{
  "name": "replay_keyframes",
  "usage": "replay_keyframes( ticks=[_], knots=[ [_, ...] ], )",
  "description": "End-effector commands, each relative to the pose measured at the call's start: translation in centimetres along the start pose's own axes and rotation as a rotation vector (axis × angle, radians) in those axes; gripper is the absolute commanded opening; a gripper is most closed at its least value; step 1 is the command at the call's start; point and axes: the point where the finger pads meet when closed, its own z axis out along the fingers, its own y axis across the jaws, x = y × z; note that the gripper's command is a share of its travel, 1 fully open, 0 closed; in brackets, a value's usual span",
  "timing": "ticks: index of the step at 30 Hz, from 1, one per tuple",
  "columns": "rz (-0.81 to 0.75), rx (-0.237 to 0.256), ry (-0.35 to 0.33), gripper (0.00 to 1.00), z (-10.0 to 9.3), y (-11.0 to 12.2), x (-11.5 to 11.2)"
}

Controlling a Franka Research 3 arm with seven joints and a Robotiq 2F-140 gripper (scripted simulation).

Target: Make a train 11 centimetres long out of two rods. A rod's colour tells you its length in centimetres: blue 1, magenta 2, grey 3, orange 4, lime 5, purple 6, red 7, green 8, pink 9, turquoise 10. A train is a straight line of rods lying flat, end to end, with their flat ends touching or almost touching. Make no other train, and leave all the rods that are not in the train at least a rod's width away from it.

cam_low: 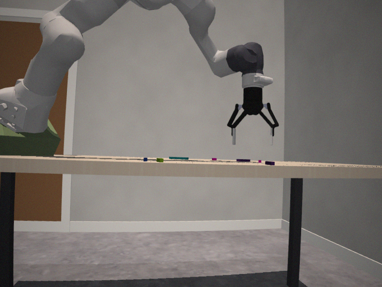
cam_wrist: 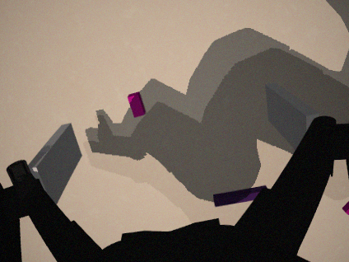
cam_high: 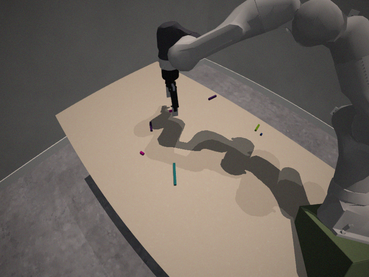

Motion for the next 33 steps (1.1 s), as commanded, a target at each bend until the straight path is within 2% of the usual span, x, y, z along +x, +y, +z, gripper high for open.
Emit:
replay_keyframes(
  ticks=[1, 33],
  knots=[
    [-0.135, -0.010, 0.005, 1.00, 0.1, 0.0, 0.1],
    [-0.705, -0.011, 0.001, 1.00, 0.1, 1.2, -2.1]
  ],
)
